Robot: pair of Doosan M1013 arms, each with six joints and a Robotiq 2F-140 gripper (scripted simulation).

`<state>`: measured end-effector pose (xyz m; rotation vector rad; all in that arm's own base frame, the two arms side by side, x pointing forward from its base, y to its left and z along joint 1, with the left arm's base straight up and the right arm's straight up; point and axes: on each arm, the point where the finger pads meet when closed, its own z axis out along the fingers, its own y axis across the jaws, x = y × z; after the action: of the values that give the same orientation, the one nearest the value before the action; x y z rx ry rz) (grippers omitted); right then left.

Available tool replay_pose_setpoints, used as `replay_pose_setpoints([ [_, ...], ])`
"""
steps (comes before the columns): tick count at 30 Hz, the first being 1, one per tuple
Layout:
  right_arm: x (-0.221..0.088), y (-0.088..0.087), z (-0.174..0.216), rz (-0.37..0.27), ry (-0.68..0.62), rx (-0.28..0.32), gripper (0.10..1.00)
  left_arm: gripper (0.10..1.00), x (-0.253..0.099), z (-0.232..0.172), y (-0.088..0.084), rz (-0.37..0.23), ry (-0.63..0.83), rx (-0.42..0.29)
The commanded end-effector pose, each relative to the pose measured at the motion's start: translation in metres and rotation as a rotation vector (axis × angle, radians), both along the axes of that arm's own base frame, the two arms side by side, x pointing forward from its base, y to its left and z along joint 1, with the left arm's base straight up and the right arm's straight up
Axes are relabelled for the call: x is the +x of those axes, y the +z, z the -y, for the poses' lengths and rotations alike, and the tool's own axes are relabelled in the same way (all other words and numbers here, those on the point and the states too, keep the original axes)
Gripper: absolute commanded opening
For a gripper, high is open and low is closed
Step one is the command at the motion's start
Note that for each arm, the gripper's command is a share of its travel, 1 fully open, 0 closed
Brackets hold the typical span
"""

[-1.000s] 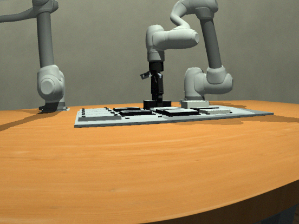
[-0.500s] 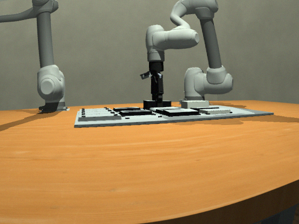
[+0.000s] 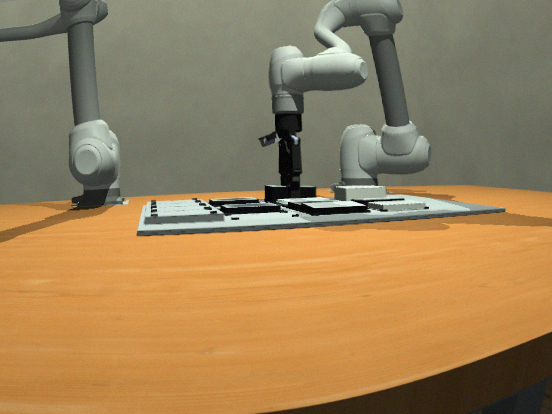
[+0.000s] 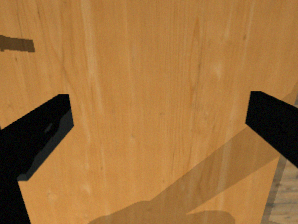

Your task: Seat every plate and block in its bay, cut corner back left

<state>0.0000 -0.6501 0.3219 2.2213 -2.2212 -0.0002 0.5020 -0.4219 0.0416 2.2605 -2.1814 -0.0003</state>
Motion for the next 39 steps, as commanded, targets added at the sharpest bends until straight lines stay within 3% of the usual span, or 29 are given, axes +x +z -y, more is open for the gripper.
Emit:
replay_pose_setpoints([
  [1, 0.0001, 0.0009, 0.0002, 0.0, 0.0, -0.001, 1.0, 0.099, 0.0005, 0.0003, 0.0009, 0.001, 0.0, -0.001],
  [39, 0.0001, 0.0009, 0.0002, 0.0, 0.0, -0.001, 1.0, 0.099, 0.0005, 0.0003, 0.0106, 0.002, 0.0, -0.001],
])
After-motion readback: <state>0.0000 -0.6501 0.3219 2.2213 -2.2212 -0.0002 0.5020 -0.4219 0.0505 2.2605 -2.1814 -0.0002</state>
